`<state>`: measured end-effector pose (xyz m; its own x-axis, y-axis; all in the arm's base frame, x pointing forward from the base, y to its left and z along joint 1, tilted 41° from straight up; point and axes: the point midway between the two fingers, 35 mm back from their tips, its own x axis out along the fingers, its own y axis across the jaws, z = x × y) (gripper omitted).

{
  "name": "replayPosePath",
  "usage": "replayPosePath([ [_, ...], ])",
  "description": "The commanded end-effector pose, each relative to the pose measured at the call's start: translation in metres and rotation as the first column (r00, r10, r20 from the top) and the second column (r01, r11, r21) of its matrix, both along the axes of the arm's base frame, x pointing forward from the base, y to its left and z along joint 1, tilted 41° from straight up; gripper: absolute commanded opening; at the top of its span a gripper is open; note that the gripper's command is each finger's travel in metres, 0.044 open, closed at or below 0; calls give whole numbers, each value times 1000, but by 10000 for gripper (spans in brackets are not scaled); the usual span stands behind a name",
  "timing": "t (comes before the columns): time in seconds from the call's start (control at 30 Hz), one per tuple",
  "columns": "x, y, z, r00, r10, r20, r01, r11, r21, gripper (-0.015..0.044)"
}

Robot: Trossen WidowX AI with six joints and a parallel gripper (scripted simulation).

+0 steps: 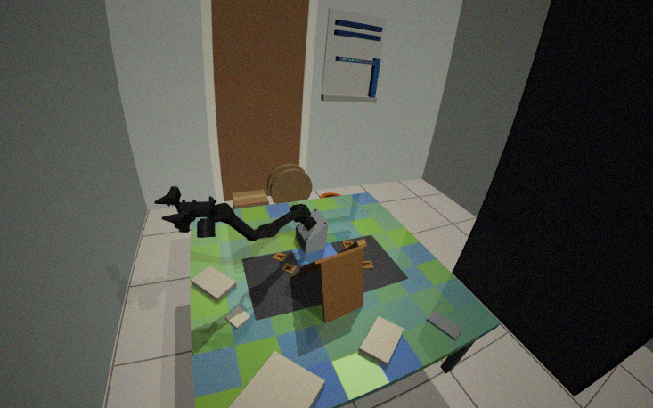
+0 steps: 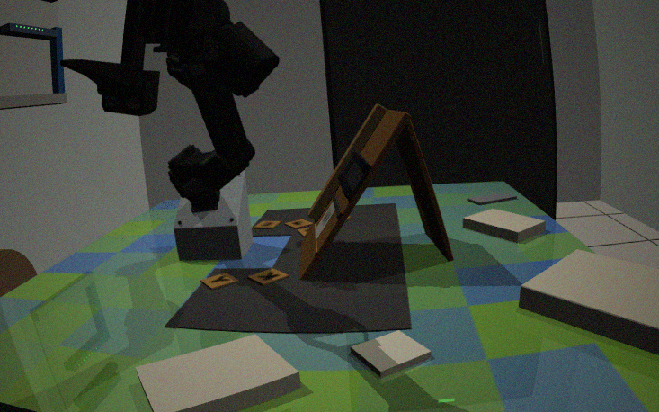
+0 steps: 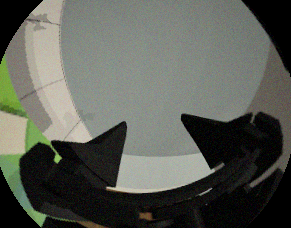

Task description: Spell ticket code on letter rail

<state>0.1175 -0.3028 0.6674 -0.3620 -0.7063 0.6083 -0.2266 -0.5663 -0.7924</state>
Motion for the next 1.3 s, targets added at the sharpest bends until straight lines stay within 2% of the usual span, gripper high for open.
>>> replayPosePath([
  [0.0, -2, 1, 1, 1000, -2, 0, 2, 1000, -6, 426],
  [0.1, -32, 18, 12, 999, -46, 4, 46, 995, -88, 440],
  [0.33, -111, 79, 29, 952, -307, 13, 296, 905, -304, 440],
  [0.5, -154, 145, 29, 853, -520, 48, 481, 746, -460, 440],
  [0.67, -174, 218, 17, 693, -712, 112, 624, 514, -589, 440],
  [0.8, -174, 277, -2, 526, -830, 188, 689, 286, -666, 440],
  [0.97, -154, 343, -37, 284, -908, 308, 692, -29, -721, 440],
  [1.1, -125, 386, -73, 82, -904, 420, 626, -281, -727, 440],
  [1.27, -78, 423, -128, -148, -808, 571, 462, -567, -682, 440],
])
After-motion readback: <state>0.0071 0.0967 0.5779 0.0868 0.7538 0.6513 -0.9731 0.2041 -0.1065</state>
